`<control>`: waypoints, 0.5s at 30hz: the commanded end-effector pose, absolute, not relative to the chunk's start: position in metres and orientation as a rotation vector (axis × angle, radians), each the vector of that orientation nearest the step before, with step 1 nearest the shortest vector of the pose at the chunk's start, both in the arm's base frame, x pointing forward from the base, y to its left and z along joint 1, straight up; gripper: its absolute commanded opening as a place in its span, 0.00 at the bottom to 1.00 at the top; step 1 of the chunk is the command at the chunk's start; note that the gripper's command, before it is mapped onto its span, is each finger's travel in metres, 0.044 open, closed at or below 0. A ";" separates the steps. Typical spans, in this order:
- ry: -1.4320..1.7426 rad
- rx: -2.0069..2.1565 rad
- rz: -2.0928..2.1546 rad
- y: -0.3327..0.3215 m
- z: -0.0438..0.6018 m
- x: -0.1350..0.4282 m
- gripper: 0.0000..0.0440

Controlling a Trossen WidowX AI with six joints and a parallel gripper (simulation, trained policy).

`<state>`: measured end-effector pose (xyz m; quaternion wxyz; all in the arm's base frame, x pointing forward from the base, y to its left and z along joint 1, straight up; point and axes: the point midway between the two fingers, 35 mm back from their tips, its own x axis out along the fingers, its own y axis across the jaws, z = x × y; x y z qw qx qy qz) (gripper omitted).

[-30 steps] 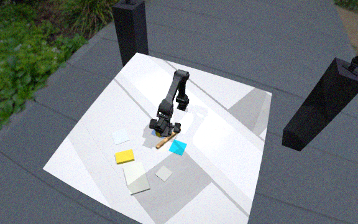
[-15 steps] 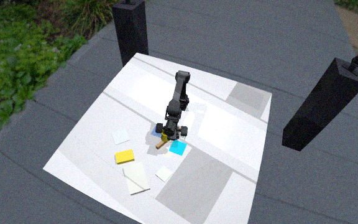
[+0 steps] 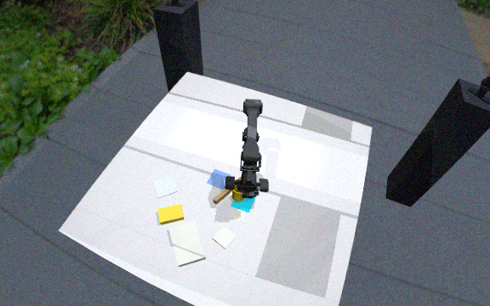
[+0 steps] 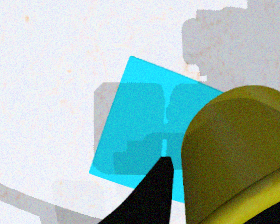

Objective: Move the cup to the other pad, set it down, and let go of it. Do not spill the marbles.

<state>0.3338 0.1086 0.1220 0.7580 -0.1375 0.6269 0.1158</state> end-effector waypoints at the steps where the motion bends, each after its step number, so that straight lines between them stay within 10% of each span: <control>1: 1.362 -0.301 0.251 0.120 0.112 0.333 0.00; 15: 1.368 -0.300 0.223 0.130 0.074 0.324 0.07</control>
